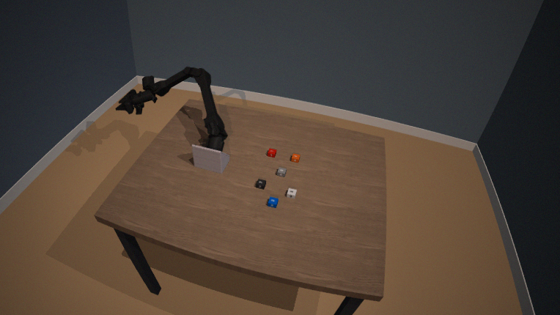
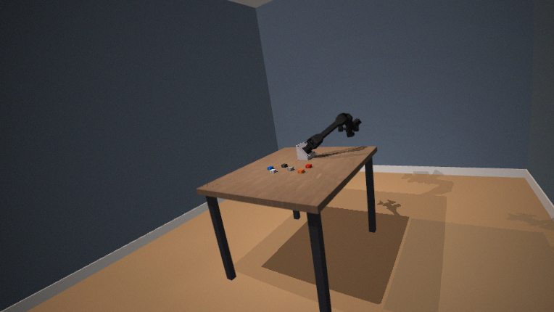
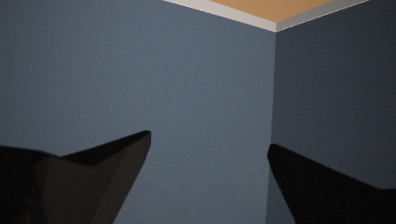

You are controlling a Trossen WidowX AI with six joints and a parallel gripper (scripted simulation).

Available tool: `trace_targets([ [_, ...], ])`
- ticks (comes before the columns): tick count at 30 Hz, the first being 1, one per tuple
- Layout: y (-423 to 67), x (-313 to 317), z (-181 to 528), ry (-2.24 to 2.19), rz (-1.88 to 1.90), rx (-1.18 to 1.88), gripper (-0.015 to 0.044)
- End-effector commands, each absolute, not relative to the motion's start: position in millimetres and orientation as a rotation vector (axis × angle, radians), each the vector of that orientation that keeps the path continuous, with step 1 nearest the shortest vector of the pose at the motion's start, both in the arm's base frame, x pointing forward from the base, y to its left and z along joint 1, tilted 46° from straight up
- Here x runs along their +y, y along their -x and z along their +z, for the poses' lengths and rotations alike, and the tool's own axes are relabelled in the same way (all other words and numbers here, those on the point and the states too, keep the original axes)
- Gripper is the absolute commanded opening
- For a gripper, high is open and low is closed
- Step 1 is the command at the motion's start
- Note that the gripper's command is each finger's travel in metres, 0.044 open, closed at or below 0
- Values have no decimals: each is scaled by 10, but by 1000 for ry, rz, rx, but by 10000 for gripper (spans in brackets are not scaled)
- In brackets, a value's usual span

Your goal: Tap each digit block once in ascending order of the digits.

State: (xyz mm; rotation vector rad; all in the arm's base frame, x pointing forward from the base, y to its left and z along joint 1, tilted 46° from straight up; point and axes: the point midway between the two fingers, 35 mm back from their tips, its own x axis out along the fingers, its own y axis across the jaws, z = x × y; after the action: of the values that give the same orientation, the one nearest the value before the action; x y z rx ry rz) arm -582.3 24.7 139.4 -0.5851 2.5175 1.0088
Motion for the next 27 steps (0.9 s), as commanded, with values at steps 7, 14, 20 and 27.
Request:
trace_targets([
  [7, 5760, 644, 1577, 515, 1236, 2457, 400],
  [14, 5525, 1470, 2232, 271, 1659, 2295, 400],
  [20, 5149, 2166, 2836, 22, 1965, 2043, 400],
  [27, 4532, 2835, 3525, -242, 2214, 1632, 400],
])
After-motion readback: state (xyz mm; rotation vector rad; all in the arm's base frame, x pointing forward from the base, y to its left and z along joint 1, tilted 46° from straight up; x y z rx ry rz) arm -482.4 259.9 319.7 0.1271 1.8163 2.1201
